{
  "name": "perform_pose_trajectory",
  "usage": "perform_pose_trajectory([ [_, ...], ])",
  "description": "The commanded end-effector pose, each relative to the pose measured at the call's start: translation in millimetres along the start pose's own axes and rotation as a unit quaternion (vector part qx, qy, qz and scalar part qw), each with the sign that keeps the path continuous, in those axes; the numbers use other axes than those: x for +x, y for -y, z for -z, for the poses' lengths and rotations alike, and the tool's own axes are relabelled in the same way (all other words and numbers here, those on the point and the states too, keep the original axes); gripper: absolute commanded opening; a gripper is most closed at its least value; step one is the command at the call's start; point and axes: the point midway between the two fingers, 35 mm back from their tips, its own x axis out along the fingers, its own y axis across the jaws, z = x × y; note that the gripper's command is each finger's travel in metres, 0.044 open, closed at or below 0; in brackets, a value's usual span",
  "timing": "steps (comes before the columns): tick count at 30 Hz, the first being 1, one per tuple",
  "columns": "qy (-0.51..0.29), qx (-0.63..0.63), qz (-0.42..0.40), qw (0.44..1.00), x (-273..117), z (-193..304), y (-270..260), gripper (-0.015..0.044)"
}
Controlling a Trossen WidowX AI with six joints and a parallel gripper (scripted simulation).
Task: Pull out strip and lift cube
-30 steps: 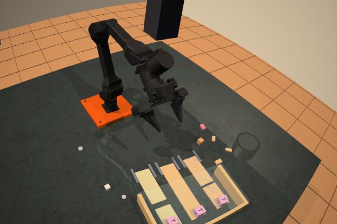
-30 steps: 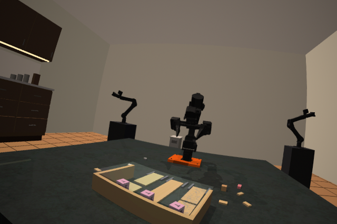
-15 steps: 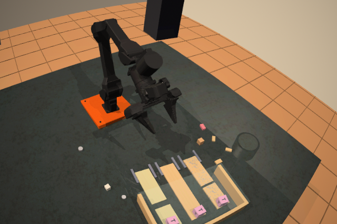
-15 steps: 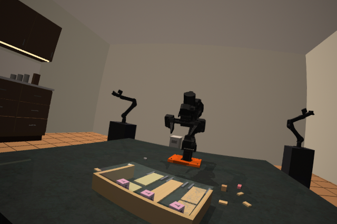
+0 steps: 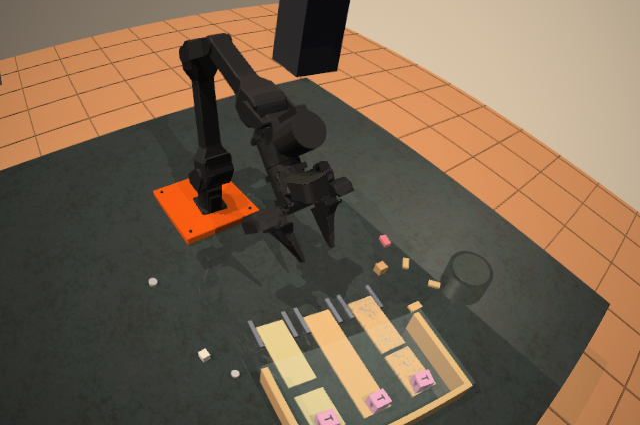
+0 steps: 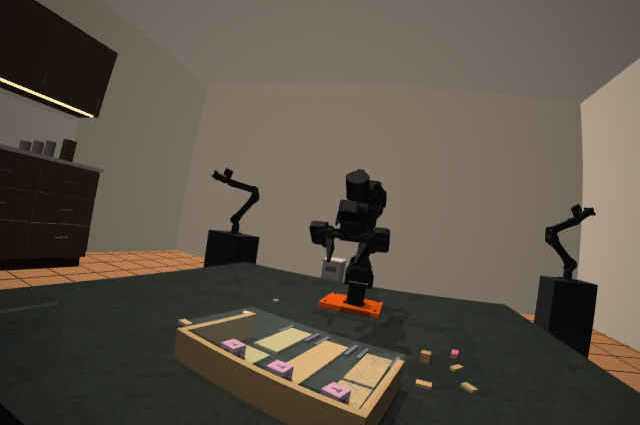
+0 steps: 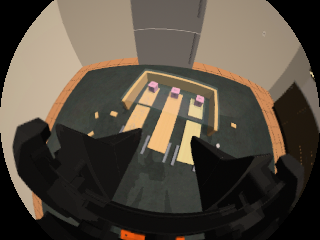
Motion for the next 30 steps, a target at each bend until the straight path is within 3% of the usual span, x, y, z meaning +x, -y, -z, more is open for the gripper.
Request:
perform_pose_trajectory([
  [1,-0.074,0.02,0.003,0.997,21.1,-3.2,-1.5,0.019],
  [8,-0.237,0.058,0.019,0.97,66.5,6.9,-9.1,0.0006],
  [15,-0.373,0.083,0.047,0.923,106.8,23.6,-13.3,0.0],
  [30,-0.381,0.085,0.05,0.919,122.0,34.0,-12.0,0.0],
])
